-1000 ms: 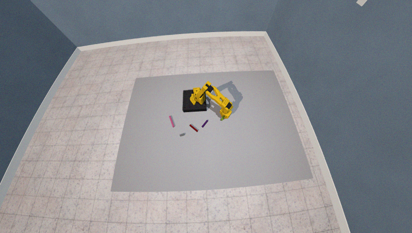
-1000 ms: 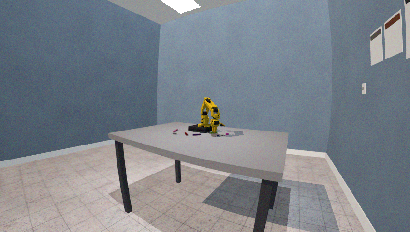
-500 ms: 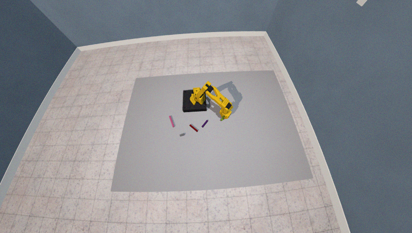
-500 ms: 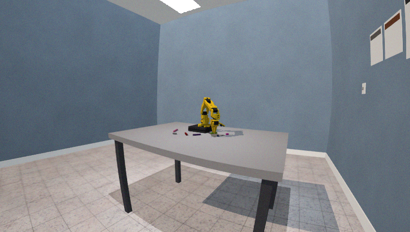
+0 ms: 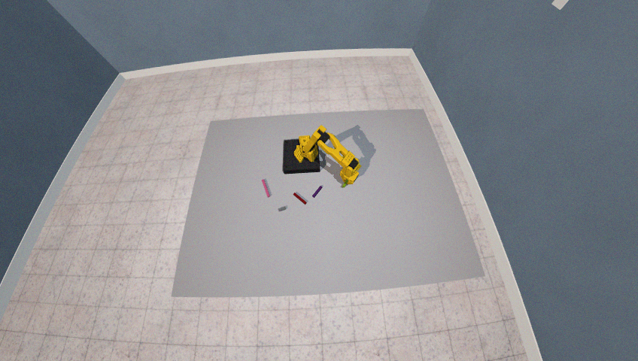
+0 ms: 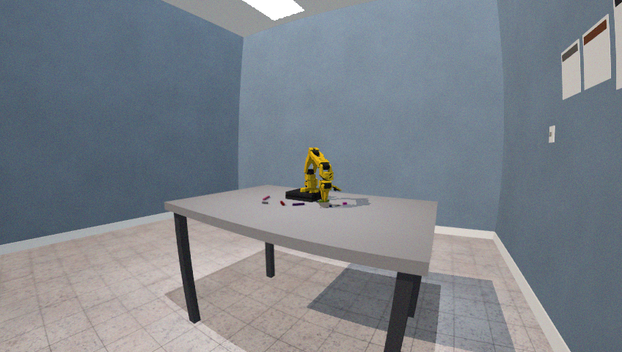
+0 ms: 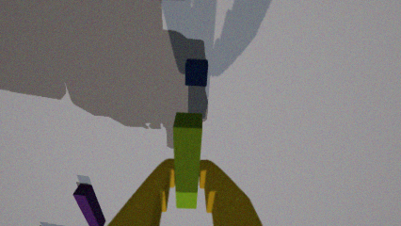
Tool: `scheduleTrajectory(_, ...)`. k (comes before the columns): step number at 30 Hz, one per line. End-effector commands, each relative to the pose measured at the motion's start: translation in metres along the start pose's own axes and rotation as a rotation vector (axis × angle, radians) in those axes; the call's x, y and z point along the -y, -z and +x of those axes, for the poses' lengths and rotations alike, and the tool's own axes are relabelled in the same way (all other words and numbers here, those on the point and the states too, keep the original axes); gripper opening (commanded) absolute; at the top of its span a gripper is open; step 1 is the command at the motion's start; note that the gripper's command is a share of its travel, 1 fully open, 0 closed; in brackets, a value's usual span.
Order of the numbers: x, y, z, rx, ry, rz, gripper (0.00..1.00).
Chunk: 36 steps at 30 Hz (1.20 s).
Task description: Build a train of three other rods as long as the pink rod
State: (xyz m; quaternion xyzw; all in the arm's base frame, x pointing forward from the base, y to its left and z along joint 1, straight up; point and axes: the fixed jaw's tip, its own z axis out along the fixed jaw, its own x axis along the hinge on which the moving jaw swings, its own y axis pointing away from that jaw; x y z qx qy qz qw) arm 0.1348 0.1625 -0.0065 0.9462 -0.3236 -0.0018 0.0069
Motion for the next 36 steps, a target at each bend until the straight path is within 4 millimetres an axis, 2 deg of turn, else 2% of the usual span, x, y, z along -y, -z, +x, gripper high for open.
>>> scheduleTrajectory(1, 0.001, 0.003, 0.001, 0.001, 0.001, 0.020, 0.00)
scheduleTrajectory(35, 0.001, -0.017, 0.001, 0.001, 0.001, 0.020, 0.00)
scheduleTrajectory(36, -0.003, -0.023, 0.001, 0.002, 0.001, -0.012, 0.00)
